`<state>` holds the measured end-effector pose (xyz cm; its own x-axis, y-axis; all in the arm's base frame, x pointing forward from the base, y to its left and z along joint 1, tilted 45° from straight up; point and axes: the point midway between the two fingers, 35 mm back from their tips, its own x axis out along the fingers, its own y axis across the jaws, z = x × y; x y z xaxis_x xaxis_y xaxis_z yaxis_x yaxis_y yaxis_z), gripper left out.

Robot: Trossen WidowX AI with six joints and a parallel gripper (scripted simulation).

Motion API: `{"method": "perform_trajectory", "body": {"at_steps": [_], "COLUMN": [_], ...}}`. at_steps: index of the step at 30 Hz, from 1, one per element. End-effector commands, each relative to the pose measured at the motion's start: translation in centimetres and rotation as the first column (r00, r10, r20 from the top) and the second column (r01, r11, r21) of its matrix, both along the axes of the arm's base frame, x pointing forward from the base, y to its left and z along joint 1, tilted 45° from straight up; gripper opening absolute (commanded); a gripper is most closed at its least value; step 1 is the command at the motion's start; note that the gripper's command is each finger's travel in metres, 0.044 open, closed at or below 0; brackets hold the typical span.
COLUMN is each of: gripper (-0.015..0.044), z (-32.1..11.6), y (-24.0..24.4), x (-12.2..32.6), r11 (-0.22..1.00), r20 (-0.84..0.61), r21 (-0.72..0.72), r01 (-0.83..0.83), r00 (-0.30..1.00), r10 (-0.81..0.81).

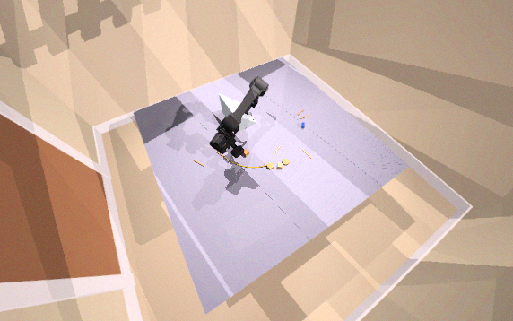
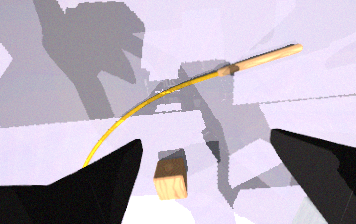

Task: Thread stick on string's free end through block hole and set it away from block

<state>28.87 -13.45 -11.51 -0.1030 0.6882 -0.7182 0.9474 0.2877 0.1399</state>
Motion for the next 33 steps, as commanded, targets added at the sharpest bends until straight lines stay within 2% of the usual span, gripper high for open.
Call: {"method": "perform_trajectory", "body": {"at_steps": [1, 6, 8, 22, 33], "gripper": [0.044, 0.044, 0.044, 0.044, 0.0151], "z": [-2.01, -2.72, -2.87, -2.89, -2.89], "y": [-2.79, -3.52, -3.68, -3.7, -3.7], "x": [-0.97, -1.41, -1.51, -1.53, -1.53], "r11": [0.799, 0.636, 0.59, 0.585, 0.585], "r20": [-0.502, -0.591, -0.601, -0.602, -0.602], "r21": [-0.284, -0.45, -0.494, -0.499, -0.499], "r01": [0.53, 0.627, 0.638, 0.639, 0.639], "r00": [0.628, 0.324, 0.24, 0.231, 0.231], "r10": [-0.594, -0.739, -0.763, -0.765, -0.765]}}
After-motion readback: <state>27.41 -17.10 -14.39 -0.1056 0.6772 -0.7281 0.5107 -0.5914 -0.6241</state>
